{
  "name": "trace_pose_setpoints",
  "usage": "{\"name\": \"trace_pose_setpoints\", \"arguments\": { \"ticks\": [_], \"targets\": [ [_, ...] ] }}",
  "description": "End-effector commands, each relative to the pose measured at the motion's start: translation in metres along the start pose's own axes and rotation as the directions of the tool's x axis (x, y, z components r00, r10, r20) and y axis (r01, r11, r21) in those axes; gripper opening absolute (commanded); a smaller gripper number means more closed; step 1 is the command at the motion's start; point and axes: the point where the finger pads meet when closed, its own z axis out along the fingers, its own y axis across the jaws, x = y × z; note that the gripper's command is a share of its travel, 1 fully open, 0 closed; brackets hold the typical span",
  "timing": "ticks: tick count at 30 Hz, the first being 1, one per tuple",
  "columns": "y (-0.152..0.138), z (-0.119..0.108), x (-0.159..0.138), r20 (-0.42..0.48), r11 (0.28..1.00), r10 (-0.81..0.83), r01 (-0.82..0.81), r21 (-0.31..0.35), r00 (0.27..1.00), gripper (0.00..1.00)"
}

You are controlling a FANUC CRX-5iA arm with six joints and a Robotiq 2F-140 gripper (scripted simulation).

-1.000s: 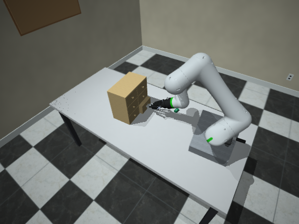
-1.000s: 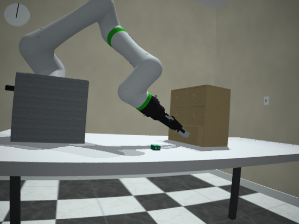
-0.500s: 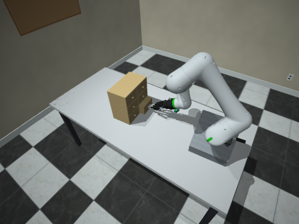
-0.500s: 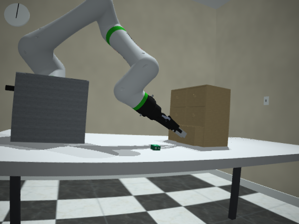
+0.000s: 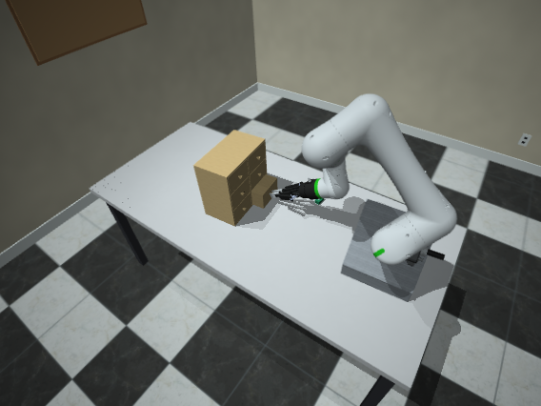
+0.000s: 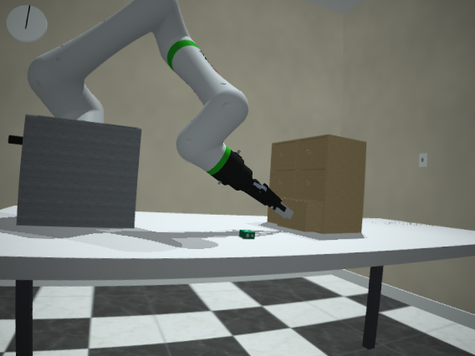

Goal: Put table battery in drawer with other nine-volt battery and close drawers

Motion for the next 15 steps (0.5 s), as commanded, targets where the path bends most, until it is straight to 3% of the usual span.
{"name": "trace_pose_setpoints", "arguments": {
  "ticks": [1,15],
  "targets": [
    [-0.0002,-0.0015,0.0007,0.0,1.0,0.0,0.0,0.0,1.0,0.08],
    [-0.0002,-0.0035,0.0018,0.0,1.0,0.0,0.0,0.0,1.0,0.08]
  ]
}}
